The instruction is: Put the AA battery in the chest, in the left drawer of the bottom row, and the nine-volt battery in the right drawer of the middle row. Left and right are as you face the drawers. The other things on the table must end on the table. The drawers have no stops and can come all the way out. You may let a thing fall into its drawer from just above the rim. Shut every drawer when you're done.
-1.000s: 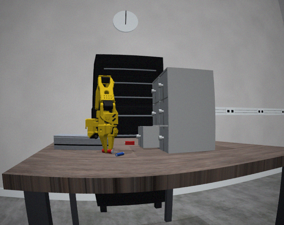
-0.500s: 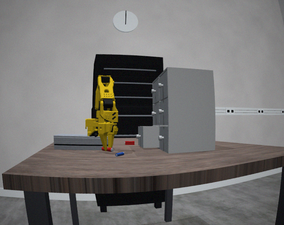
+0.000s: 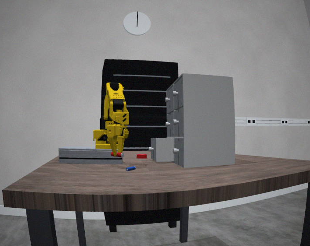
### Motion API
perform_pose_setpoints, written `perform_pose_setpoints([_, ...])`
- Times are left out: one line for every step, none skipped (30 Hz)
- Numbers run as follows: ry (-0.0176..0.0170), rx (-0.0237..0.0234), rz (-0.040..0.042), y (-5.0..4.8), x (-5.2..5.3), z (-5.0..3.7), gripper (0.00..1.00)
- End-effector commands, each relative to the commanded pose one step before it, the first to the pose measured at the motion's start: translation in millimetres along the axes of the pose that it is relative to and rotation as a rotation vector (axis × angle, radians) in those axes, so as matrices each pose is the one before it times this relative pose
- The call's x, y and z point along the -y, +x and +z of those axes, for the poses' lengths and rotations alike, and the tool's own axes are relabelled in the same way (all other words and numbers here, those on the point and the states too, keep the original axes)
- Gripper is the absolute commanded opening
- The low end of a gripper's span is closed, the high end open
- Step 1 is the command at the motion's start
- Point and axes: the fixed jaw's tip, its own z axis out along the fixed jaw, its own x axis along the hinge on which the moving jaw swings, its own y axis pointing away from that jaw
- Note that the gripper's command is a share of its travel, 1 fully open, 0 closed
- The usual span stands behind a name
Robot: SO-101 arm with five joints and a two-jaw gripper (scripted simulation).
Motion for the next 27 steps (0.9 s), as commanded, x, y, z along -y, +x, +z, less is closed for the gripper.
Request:
perform_pose_setpoints([-0.00898,-0.01323,0.00263,1.300,-0.57,-12.380,0.00])
perform_pose_setpoints([0.00001,0.00000,0.00000,-0.357,0.25,-2.320,0.00])
perform_pose_setpoints([0.00000,-0.00001,0.00000,-0.388,0.28,-2.318,0.00])
perform_pose_setpoints([0.00000,0.00000,0.00000,-0.001,0.00,0.001,0.00])
perform_pose_setpoints([0.00000,0.00000,0.00000,0.001,0.00,-0.001,0.00])
perform_pose_setpoints([0.00000,0.00000,0.00000,-0.001,0.00,0.001,0.00])
perform_pose_setpoints([0.00000,0.00000,0.00000,0.001,0.00,-0.001,0.00])
perform_pose_setpoints([0.00000,0.00000,0.00000,-0.001,0.00,0.001,0.00])
perform_pose_setpoints([0.00000,0.00000,0.00000,0.001,0.00,-0.001,0.00])
perform_pose_setpoints([0.00000,0.00000,0.00000,0.000,0.00,0.000,0.00])
perform_pose_setpoints([0.00000,0.00000,0.00000,0.000,0.00,0.000,0.00])
perform_pose_setpoints([-0.00032,-0.00013,0.01142,-0.166,2.64,-0.405,0.00])
perform_pose_setpoints([-0.00033,-0.00015,0.01142,-0.244,2.63,-0.377,0.00])
perform_pose_setpoints([-0.00031,-0.00015,0.01142,-0.325,2.60,-0.347,0.00])
perform_pose_setpoints([-0.00031,-0.00017,0.01142,-0.400,2.58,-0.319,0.00])
perform_pose_setpoints([-0.00030,-0.00017,0.01142,-0.479,2.56,-0.289,0.00])
perform_pose_setpoints([-0.00029,-0.00019,0.01142,-0.551,2.53,-0.261,0.00])
perform_pose_setpoints([-0.00028,-0.00019,0.01142,-0.626,2.50,-0.230,0.00])
perform_pose_setpoints([-0.00028,-0.00021,0.01142,-0.696,2.46,-0.202,0.00])
perform_pose_setpoints([-0.00026,-0.00021,0.01142,-0.768,2.43,-0.172,0.00])
perform_pose_setpoints([-0.00026,-0.00023,0.01142,-0.834,2.39,-0.144,0.00])
perform_pose_setpoints([-0.00025,-0.00022,0.01142,-0.902,2.35,-0.113,0.00])
perform_pose_setpoints([-0.00024,-0.00024,0.01142,-0.964,2.31,-0.085,0.00])
perform_pose_setpoints([-0.00023,-0.00024,0.01142,-1.029,2.27,-0.055,0.00])
perform_pose_setpoints([-0.00022,-0.00026,0.01142,-1.087,2.22,-0.027,0.00])
perform_pose_setpoints([-0.00021,-0.00025,0.01142,-1.147,2.17,0.003,0.00])
perform_pose_setpoints([0.00000,0.00000,0.00000,0.000,0.00,0.000,0.00])
